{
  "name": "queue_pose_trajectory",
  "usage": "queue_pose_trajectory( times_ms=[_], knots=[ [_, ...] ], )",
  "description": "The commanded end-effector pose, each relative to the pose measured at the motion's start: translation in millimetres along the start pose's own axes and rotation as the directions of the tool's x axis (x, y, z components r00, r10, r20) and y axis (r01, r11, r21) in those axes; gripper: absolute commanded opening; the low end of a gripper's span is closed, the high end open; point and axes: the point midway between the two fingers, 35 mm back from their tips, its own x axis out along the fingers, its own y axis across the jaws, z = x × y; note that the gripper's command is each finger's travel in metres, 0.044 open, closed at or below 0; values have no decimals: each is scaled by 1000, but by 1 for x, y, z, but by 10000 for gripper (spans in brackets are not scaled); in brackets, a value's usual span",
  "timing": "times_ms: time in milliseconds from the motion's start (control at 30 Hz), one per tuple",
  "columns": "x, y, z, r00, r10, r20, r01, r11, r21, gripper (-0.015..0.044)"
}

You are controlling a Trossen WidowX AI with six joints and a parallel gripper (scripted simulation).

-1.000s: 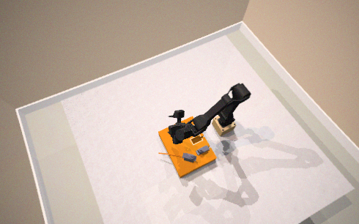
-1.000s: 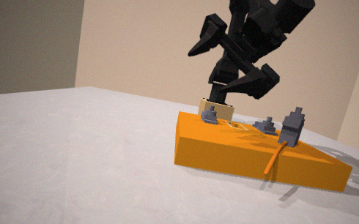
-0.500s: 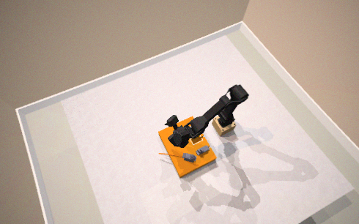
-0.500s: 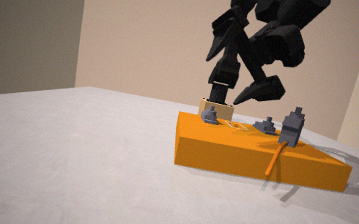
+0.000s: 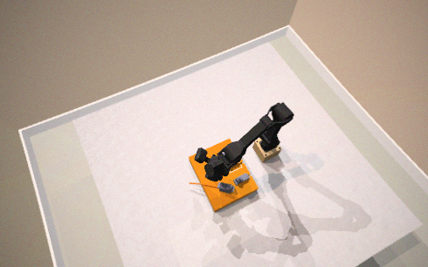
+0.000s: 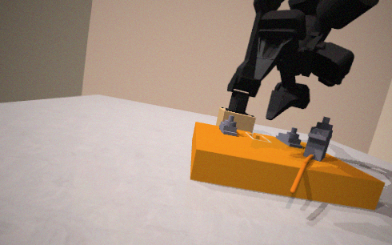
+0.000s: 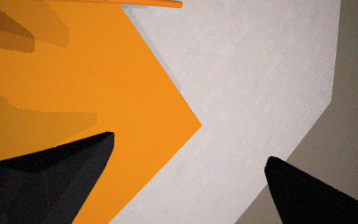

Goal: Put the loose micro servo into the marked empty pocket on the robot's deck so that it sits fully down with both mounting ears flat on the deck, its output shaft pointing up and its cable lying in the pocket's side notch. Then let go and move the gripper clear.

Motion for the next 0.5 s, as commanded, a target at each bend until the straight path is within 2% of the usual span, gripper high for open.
queue_pose_trajectory(
  times_ms=[0, 467],
  knots=[
    [-4, 2, 9, 999, 42, 21, -39, 991, -124, 440],
    [-19, 22, 30, 975, 214, 57, -149, 823, -548, 440]
  ],
)
